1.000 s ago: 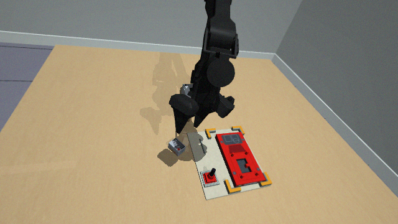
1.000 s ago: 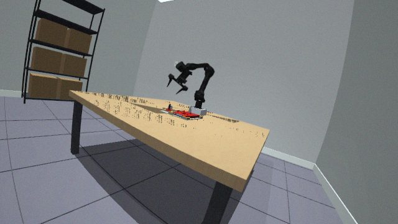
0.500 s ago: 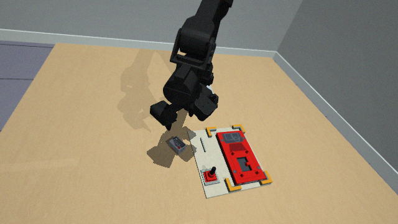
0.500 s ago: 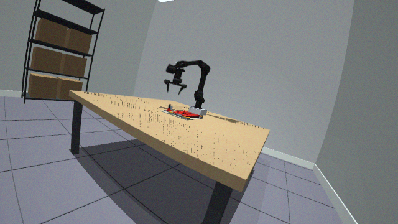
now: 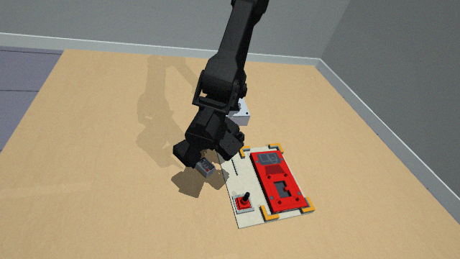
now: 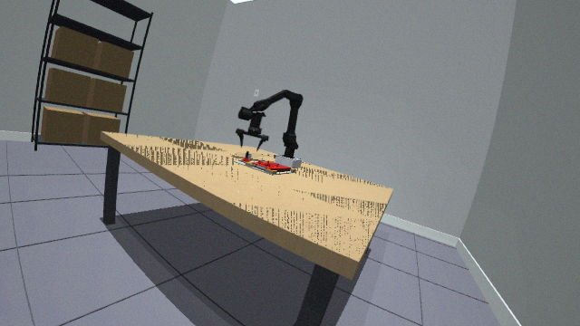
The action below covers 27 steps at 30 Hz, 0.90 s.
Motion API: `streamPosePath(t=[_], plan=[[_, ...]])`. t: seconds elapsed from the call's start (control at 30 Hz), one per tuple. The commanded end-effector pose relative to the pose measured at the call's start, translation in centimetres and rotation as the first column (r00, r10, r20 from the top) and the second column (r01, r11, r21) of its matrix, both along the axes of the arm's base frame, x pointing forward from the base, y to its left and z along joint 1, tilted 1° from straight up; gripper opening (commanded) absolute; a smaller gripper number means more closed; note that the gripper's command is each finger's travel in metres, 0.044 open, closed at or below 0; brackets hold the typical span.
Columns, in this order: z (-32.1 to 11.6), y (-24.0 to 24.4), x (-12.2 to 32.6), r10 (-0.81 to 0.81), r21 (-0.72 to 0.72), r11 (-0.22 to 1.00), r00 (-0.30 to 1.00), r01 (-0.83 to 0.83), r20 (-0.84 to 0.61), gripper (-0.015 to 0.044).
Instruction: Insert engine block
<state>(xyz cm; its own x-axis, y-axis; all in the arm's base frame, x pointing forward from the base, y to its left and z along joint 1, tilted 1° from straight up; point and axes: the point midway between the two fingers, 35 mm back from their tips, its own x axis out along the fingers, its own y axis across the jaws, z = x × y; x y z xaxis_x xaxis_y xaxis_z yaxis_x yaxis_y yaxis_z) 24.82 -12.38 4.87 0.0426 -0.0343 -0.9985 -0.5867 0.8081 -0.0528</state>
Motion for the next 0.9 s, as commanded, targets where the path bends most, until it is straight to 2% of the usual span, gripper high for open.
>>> streamPosePath(t=[0.0,0.73,0.87], plan=[[-1.1,0.3,0.0,0.0,0.011,1.0,1.0,0.0,-0.008,0.044],[-3.9,0.3,0.1,0.0,0.011,1.0,1.0,0.0,-0.008,0.044],[-3.9,0.3,0.1,0.0,0.011,1.0,1.0,0.0,-0.008,0.0335]])
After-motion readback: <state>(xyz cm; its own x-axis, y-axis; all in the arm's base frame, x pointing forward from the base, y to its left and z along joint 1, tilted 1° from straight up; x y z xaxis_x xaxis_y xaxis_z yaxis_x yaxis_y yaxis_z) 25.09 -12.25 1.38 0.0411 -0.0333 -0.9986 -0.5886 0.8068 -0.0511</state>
